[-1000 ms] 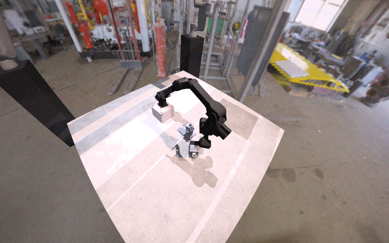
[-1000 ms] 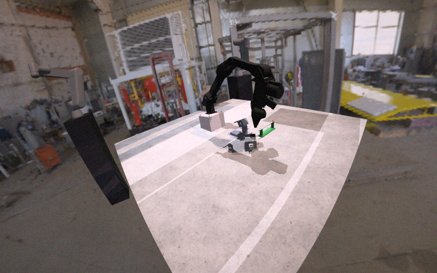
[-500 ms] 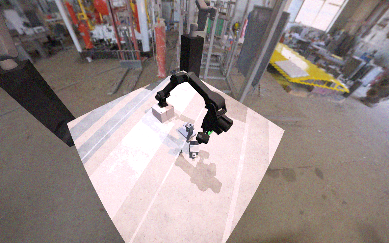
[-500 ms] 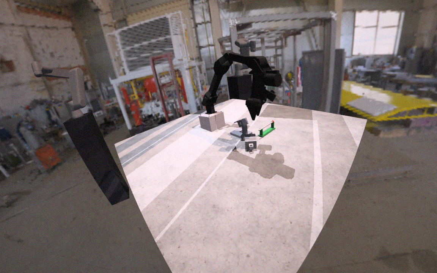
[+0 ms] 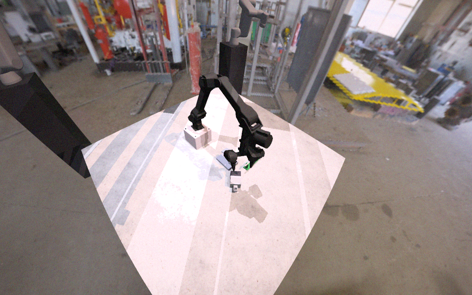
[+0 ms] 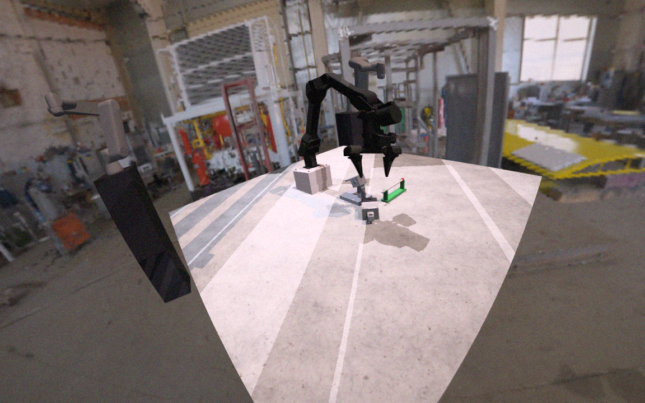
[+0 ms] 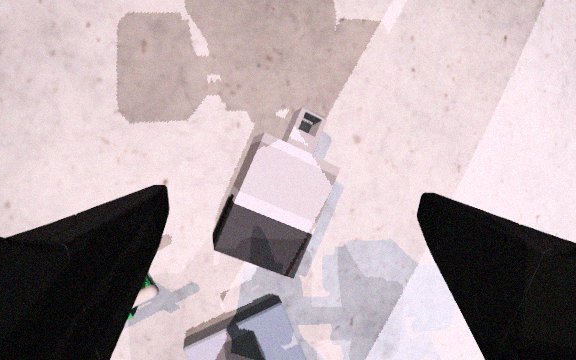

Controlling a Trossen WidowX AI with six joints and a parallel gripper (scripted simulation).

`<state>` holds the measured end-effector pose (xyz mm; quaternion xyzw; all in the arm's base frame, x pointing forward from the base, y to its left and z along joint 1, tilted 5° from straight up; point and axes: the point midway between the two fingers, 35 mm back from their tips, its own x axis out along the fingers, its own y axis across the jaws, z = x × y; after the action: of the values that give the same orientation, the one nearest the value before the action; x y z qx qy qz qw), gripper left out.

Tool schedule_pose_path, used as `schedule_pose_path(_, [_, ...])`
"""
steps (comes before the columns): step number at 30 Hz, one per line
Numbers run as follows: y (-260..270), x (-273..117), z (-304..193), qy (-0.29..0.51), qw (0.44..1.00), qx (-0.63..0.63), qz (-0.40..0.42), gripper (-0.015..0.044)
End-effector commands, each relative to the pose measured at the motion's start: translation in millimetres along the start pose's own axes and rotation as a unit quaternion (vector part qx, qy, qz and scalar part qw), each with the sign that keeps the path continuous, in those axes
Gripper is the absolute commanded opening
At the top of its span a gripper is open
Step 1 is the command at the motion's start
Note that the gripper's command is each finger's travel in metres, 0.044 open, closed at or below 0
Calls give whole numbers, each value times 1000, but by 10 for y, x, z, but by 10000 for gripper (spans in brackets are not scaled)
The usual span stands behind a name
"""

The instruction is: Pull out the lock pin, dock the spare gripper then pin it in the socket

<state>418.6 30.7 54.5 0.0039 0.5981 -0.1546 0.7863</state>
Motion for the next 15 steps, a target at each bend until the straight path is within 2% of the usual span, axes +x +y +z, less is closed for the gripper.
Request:
schedule_pose_path(1, [-141,62,-190,-69,975,210,2,440])
schedule_pose_path(15, [-122,142,-217,-69,975,210,2,440])
